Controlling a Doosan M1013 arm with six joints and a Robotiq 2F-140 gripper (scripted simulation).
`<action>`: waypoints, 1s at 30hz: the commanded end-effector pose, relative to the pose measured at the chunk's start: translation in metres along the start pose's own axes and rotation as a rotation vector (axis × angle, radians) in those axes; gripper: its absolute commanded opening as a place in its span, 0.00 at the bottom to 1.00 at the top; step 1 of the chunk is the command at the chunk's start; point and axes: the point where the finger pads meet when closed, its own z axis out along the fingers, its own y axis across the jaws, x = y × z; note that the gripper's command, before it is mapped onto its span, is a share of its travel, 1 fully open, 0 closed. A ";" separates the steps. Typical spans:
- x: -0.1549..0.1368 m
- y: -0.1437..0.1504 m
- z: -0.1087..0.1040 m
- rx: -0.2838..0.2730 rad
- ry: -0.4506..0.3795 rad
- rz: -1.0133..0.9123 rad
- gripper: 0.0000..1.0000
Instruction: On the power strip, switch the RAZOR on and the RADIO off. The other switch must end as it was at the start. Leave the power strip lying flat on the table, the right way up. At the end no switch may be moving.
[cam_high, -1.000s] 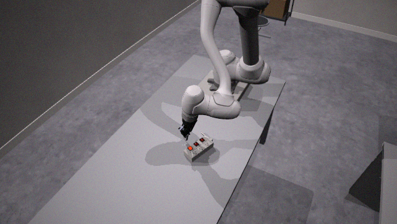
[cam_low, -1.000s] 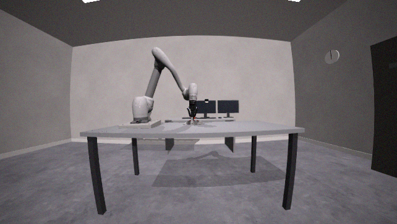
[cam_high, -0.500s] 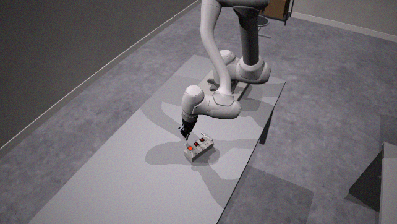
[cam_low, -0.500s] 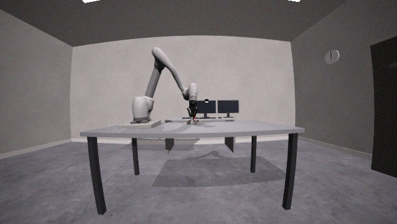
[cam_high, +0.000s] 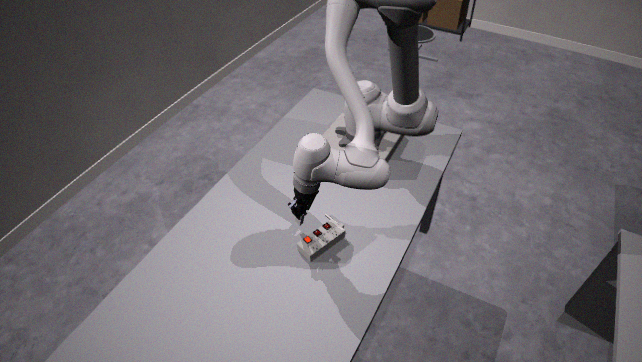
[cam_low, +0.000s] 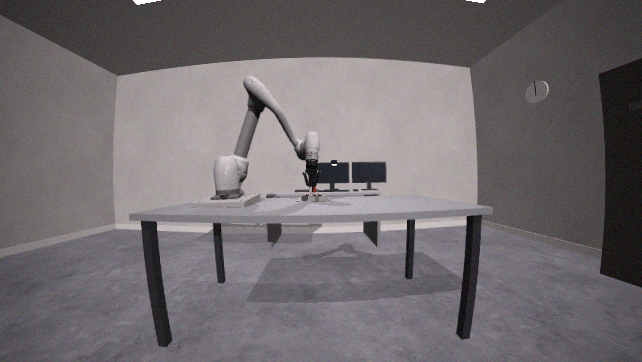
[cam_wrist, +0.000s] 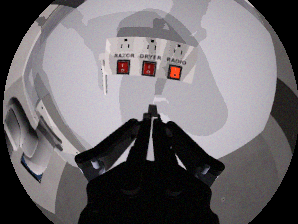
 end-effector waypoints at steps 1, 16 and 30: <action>-0.011 0.002 -0.052 0.001 0.000 0.000 0.00; -0.016 0.001 -0.071 0.001 0.001 -0.001 0.00; -0.016 0.001 -0.071 0.001 0.001 -0.001 0.00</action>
